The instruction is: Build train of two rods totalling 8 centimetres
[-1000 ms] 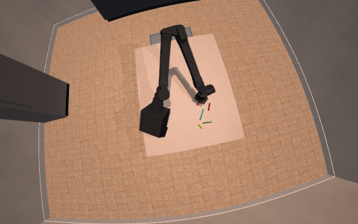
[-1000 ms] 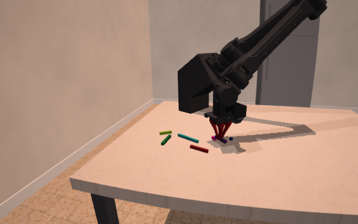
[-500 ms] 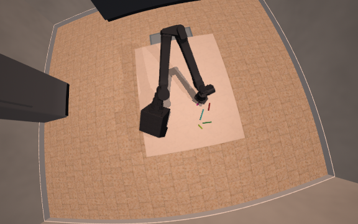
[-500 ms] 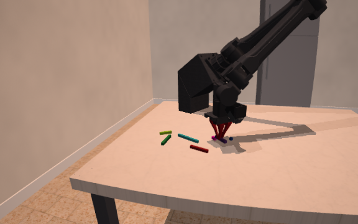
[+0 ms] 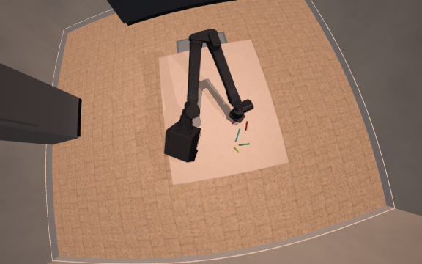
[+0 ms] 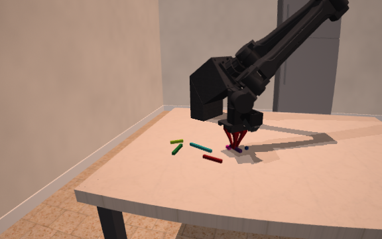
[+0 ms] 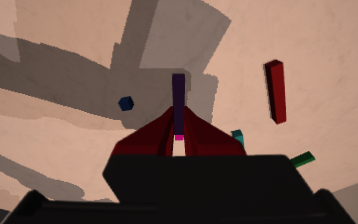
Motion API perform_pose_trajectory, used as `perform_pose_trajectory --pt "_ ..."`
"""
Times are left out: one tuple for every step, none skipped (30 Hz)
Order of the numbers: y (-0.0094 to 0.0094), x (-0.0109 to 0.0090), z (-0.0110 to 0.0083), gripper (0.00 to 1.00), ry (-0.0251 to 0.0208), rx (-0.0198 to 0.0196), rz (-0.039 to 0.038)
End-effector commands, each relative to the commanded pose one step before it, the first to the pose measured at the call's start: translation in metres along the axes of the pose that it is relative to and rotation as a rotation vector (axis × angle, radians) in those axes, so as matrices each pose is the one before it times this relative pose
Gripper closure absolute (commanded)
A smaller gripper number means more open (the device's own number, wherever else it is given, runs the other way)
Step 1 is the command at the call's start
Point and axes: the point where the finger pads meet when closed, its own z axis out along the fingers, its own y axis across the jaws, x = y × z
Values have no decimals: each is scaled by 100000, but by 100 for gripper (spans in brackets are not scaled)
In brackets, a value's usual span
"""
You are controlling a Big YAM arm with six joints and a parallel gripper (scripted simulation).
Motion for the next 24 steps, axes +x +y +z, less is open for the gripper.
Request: perform_pose_trajectory --pt "495 -110 352 96 33 -887 -676" --pt "0 0 0 96 0 0 0" --pt "0 0 0 96 0 0 0" --pt "0 0 0 96 0 0 0" --pt "0 0 0 96 0 0 0" --pt "0 0 0 96 0 0 0" --pt "0 0 0 96 0 0 0" --pt "0 0 0 96 0 0 0" --pt "-2 1 3 96 -1 2 5" --pt "-12 7 18 96 -10 13 34" --pt "-31 18 44 96 -23 31 64" --pt "-32 76 78 96 117 -29 233" --pt "-30 111 103 96 209 -79 347" --pt "-13 -24 46 96 -50 37 59" --pt "-10 -17 57 96 -17 25 -25" --pt "-10 -21 68 96 -24 20 -29" --pt "-12 -23 77 96 -26 24 -32" --pt "-13 -25 84 96 -29 26 -35" --pt "-20 -28 90 96 -23 55 -42" --pt "-15 -30 93 96 -34 29 -41" --pt "0 0 0 96 0 0 0" --pt "0 0 0 96 0 0 0" --pt "8 -35 93 96 -81 -95 -36" --pt "-25 -23 90 96 -6 91 -38"
